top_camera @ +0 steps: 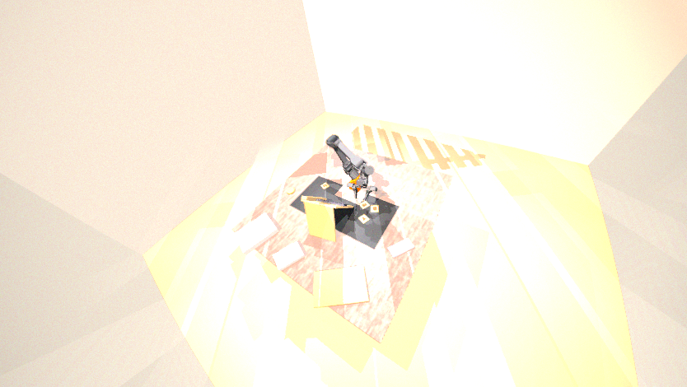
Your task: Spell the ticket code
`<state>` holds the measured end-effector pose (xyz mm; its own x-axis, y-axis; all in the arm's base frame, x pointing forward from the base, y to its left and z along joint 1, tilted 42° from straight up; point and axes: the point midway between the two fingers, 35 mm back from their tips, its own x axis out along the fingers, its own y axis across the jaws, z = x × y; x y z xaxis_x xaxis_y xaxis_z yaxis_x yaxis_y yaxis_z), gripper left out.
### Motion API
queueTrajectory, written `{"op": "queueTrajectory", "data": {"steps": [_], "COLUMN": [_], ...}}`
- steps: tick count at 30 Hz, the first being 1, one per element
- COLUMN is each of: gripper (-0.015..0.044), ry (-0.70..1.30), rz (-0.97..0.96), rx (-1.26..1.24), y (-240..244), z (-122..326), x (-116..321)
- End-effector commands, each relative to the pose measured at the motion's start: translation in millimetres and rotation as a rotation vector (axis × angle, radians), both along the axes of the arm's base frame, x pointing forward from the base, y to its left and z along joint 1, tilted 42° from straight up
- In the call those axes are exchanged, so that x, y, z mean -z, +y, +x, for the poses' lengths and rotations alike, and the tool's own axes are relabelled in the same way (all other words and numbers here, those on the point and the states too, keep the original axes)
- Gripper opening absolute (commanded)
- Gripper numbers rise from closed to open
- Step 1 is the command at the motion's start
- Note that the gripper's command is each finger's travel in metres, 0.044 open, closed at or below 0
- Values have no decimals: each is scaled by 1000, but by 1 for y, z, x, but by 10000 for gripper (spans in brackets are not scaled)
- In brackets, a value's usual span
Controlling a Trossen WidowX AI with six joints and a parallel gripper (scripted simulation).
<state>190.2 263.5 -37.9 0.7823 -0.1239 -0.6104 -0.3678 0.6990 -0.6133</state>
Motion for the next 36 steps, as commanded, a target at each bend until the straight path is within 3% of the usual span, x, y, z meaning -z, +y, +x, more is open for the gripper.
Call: {"op": "queueTrajectory", "data": {"steps": [1, 9, 36], "gripper": [0, 0, 0], "ry": [-2, -7, -7], "rz": [-19, -19, -19], "rx": [-8, -8, -8], "y": [-1, -7, -7], "z": [5, 38, 39], "x": [8, 31, 32]}}
